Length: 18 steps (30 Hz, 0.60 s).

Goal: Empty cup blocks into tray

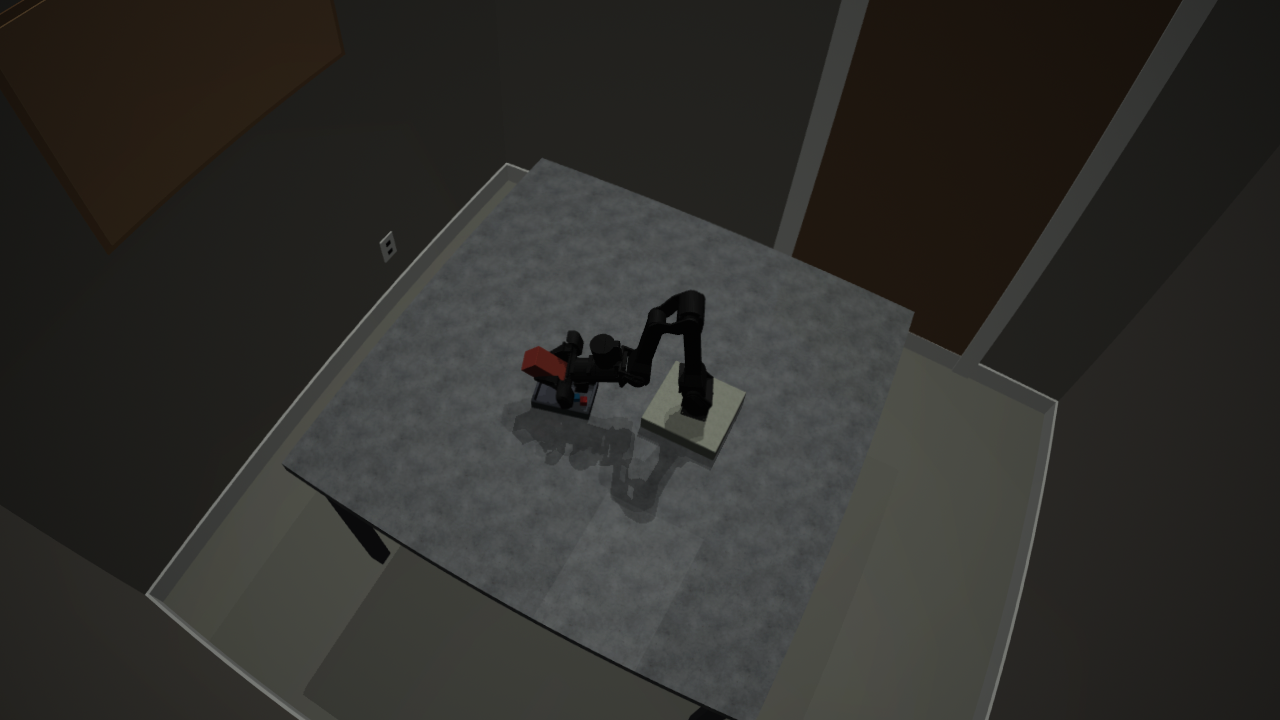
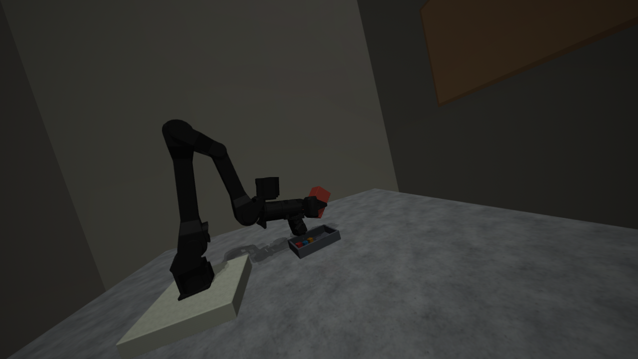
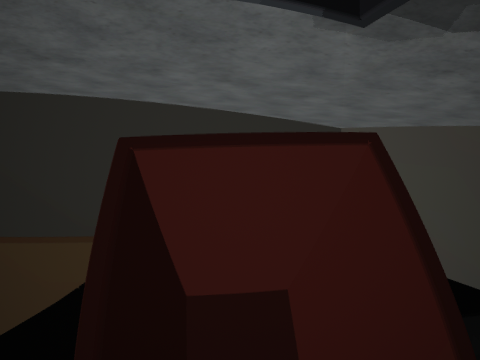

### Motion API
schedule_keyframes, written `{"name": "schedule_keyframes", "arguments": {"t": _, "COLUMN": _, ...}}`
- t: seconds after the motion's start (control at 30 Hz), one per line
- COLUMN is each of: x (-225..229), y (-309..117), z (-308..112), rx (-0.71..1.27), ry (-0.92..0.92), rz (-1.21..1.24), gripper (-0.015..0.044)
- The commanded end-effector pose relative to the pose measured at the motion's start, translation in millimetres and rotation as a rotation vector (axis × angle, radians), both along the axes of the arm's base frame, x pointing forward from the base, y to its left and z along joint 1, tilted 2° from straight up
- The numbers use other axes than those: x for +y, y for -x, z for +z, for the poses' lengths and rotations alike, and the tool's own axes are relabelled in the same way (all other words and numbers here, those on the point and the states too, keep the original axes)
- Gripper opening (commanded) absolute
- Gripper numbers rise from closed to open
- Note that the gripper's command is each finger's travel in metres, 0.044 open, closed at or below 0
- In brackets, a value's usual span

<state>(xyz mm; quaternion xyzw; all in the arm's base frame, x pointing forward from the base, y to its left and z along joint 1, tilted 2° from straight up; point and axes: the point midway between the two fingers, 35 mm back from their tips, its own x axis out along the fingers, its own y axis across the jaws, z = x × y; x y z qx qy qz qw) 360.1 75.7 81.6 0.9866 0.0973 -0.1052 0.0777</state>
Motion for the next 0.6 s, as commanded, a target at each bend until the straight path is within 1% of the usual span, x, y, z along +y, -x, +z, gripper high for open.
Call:
{"name": "schedule_keyframes", "arguments": {"t": 0.0, "x": -0.2, "y": 2.1, "z": 0.7, "rx": -0.016, "ry": 0.001, "rz": 0.004, "gripper": 0.0000}}
{"name": "schedule_keyframes", "arguments": {"t": 0.57, "x": -0.4, "y": 1.6, "z": 0.1, "rx": -0.010, "ry": -0.002, "rz": 0.000, "gripper": 0.0000}}
